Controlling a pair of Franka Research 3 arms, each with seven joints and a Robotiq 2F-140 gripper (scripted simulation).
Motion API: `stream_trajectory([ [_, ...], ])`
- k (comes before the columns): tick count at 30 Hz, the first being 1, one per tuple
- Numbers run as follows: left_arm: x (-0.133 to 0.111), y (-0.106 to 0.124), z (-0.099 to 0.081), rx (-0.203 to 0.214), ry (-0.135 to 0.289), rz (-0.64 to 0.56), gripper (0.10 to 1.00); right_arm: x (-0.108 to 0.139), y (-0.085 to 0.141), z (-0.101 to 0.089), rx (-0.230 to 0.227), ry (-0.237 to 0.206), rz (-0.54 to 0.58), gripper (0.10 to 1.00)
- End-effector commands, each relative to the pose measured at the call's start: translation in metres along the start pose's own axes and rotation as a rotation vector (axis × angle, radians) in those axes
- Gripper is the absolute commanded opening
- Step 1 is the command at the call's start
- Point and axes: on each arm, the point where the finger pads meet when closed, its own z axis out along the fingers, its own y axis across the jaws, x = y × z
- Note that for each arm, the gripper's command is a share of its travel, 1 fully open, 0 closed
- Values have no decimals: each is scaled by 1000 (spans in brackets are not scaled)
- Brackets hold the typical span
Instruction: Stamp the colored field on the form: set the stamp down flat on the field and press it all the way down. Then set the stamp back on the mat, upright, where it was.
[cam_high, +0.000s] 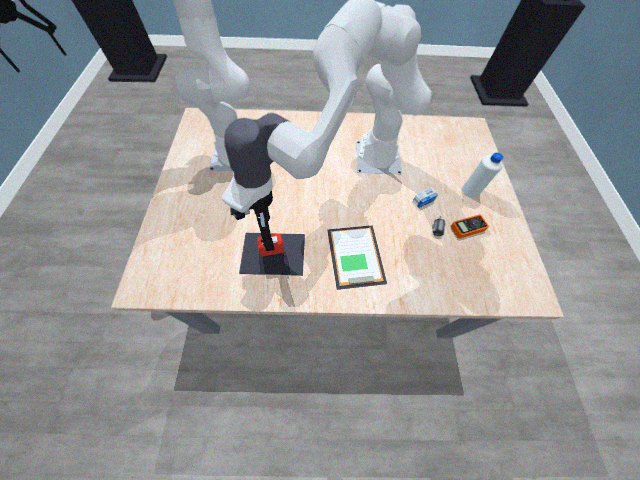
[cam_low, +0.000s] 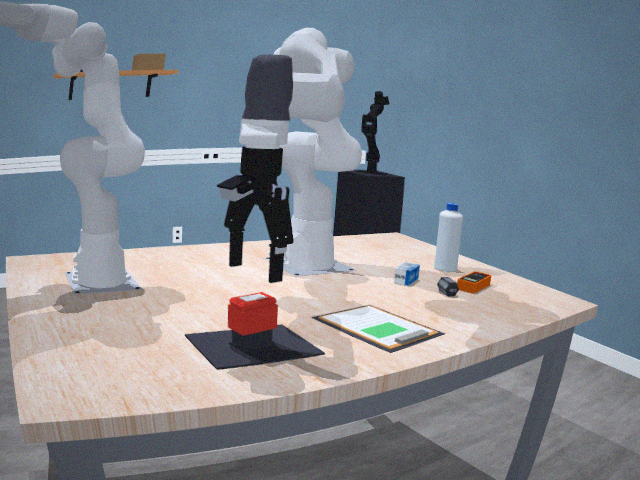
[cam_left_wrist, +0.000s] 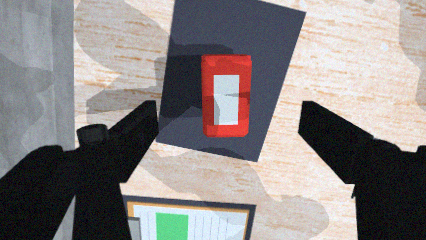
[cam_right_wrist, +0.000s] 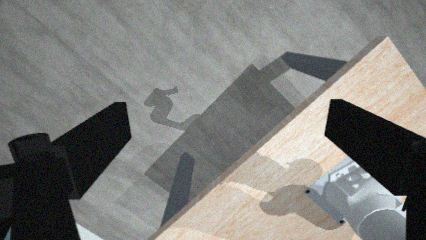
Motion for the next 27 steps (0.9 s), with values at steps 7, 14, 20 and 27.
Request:
stream_trajectory([
  [7,1,0,0,-3,-2,-6,578,0,0,0,0,0,0,1000],
  [14,1,0,0,-3,-2,-6,578,0,0,0,0,0,0,1000],
  [20,1,0,2,-3,-2,-6,578,0,0,0,0,0,0,1000],
  [27,1,0,18,-3,-2,-6,578,0,0,0,0,0,0,1000],
])
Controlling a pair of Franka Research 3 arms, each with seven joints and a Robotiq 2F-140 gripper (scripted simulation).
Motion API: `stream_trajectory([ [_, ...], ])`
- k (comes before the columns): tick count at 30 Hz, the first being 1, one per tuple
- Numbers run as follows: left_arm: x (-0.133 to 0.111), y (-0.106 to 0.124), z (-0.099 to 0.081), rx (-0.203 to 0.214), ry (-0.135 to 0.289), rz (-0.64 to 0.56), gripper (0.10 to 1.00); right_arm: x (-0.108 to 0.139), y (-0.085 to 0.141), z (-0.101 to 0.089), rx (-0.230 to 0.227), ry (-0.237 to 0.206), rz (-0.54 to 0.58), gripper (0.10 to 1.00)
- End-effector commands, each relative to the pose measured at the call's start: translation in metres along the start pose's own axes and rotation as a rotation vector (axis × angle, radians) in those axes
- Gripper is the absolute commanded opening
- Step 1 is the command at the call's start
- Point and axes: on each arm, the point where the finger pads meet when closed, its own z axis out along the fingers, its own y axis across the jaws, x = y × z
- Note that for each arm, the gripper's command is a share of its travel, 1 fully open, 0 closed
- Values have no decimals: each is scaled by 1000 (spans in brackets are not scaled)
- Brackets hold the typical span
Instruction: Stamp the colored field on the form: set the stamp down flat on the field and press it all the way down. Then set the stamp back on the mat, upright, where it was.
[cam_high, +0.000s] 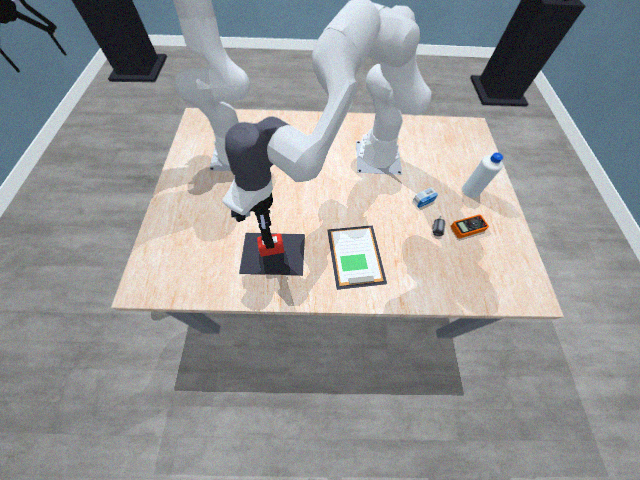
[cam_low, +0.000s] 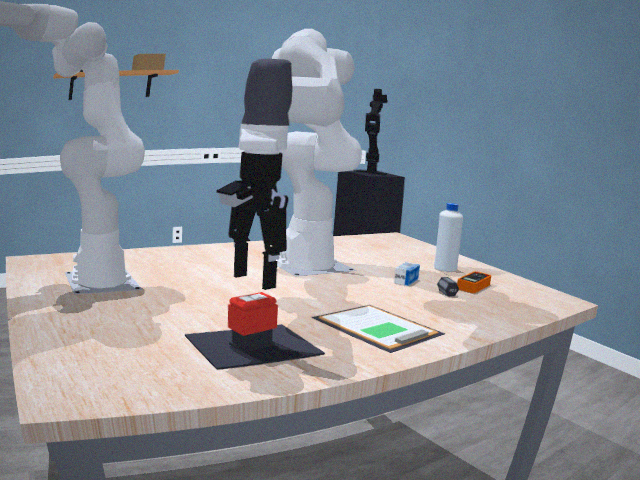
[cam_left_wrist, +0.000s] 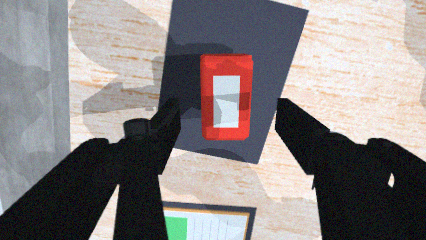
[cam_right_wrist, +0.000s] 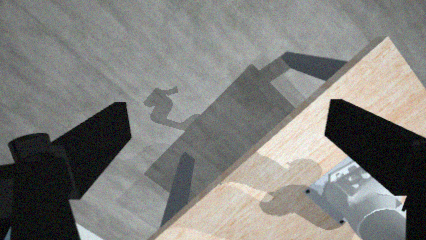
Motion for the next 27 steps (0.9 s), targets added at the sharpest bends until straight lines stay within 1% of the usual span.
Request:
stream_trajectory([
  [1,2,0,13,0,3,-5,578,0,0,0,0,0,0,1000],
  [7,2,0,42,0,3,-5,578,0,0,0,0,0,0,1000],
  [9,2,0,42,0,3,-5,578,0,0,0,0,0,0,1000],
  [13,2,0,62,0,3,-5,578,0,0,0,0,0,0,1000],
  [17,2,0,77,0,3,-5,578,0,0,0,0,0,0,1000],
  [22,2,0,88,0,3,-5,578,0,0,0,0,0,0,1000],
  [27,2,0,91,0,3,-5,578,0,0,0,0,0,0,1000],
])
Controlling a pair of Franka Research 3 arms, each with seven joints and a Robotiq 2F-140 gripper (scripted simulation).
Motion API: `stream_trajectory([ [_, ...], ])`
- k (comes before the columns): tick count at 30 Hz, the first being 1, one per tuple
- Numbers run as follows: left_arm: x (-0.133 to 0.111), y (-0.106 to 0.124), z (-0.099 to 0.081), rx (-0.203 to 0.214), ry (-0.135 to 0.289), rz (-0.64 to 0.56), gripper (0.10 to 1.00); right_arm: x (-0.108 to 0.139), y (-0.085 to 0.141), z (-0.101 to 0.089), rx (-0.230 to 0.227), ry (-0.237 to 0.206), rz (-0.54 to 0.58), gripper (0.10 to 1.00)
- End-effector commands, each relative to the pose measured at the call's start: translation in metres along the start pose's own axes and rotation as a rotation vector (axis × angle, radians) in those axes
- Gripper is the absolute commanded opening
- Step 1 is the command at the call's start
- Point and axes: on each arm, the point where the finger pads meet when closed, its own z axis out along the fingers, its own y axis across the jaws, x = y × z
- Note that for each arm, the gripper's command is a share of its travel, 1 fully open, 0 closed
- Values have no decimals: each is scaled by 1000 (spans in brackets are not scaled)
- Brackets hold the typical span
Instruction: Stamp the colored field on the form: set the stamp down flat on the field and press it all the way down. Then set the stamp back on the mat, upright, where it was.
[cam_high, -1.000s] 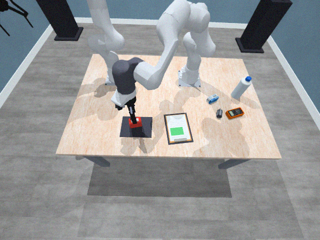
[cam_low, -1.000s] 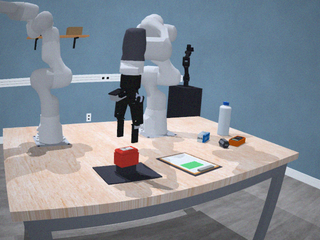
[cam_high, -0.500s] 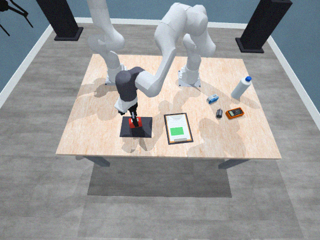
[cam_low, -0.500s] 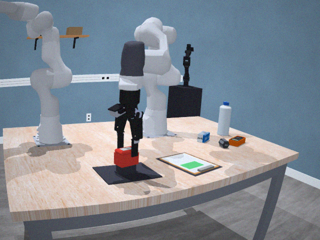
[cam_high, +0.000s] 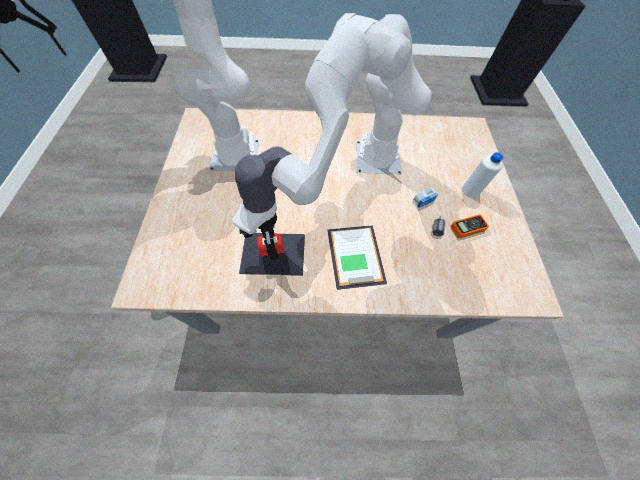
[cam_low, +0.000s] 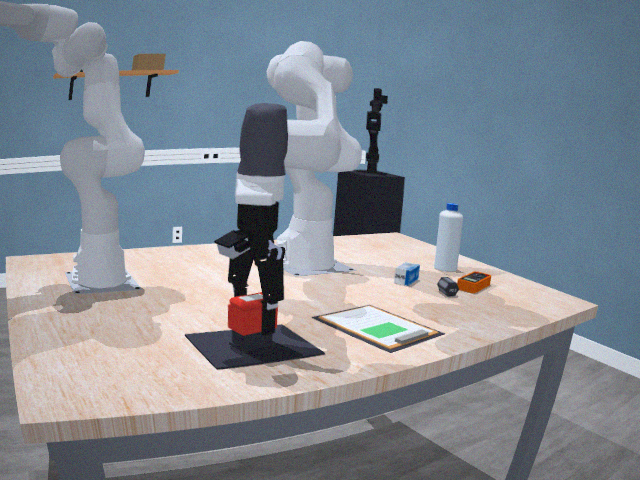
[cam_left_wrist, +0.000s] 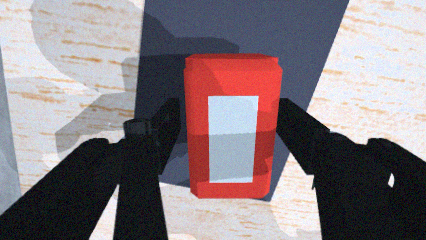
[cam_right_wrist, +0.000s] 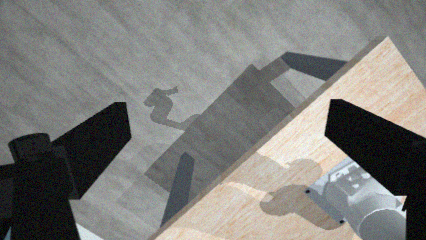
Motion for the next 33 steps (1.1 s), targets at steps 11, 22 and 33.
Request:
stream_trajectory([
  [11,5,-2,0,6,14,-5,578,0,0,0,0,0,0,1000],
  [22,5,-2,0,6,14,-5,272,0,0,0,0,0,0,1000],
  [33,5,-2,0,6,14,-5,272,0,0,0,0,0,0,1000],
])
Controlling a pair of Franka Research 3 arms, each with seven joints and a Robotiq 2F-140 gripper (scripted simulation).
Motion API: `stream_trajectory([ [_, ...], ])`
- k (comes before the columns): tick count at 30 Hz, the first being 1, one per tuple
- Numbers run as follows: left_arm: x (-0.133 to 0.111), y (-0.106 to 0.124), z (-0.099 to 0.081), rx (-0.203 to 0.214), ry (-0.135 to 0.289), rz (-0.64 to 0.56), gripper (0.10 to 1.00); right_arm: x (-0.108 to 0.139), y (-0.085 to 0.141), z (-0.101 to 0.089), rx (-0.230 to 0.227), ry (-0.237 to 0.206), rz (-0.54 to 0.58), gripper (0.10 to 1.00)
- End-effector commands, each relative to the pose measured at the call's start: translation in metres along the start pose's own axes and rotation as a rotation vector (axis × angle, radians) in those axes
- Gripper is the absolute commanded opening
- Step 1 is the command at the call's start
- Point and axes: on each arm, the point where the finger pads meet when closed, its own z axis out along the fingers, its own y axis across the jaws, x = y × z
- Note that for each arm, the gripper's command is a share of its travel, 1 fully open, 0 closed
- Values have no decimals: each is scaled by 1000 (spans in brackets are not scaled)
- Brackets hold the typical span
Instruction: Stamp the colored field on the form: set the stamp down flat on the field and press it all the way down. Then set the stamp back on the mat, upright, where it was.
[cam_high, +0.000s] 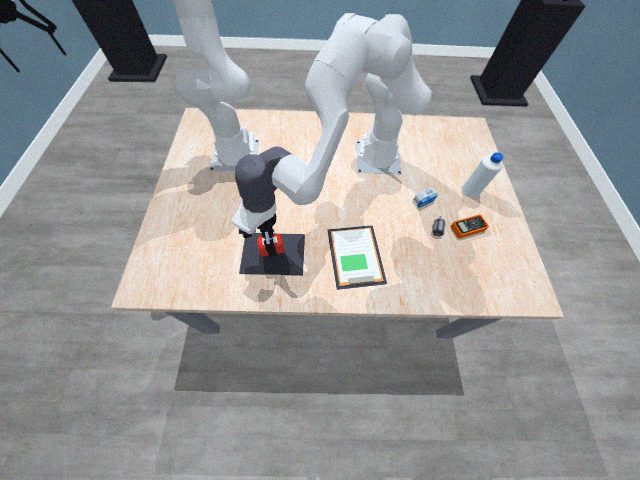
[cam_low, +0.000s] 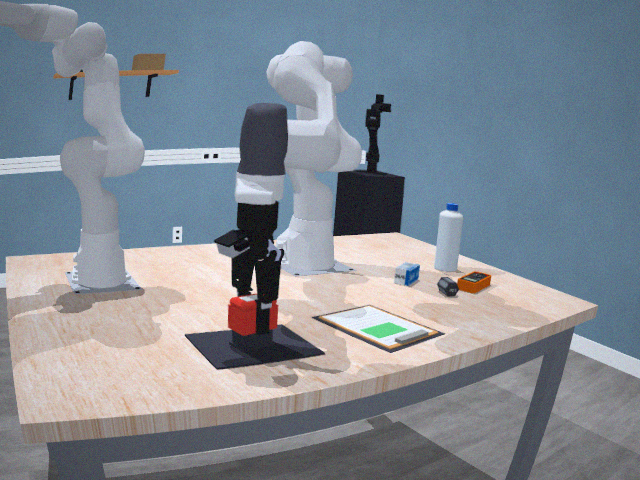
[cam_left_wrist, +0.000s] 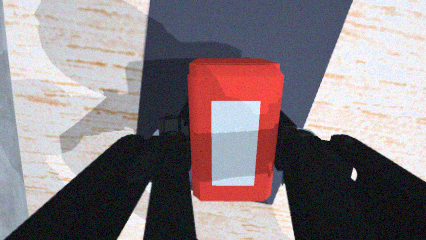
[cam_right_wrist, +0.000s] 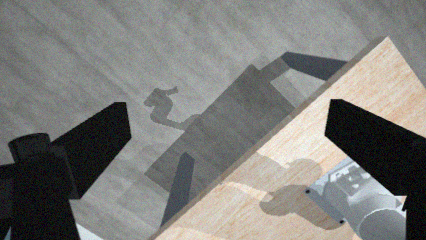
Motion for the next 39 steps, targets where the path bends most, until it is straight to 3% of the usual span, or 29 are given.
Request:
stream_trajectory([
  [1,1,1,1,-1,3,-5,272,0,0,0,0,0,0,1000],
  [26,1,1,0,-1,3,-5,272,0,0,0,0,0,0,1000],
  [39,1,1,-38,-1,3,-5,272,0,0,0,0,0,0,1000],
])
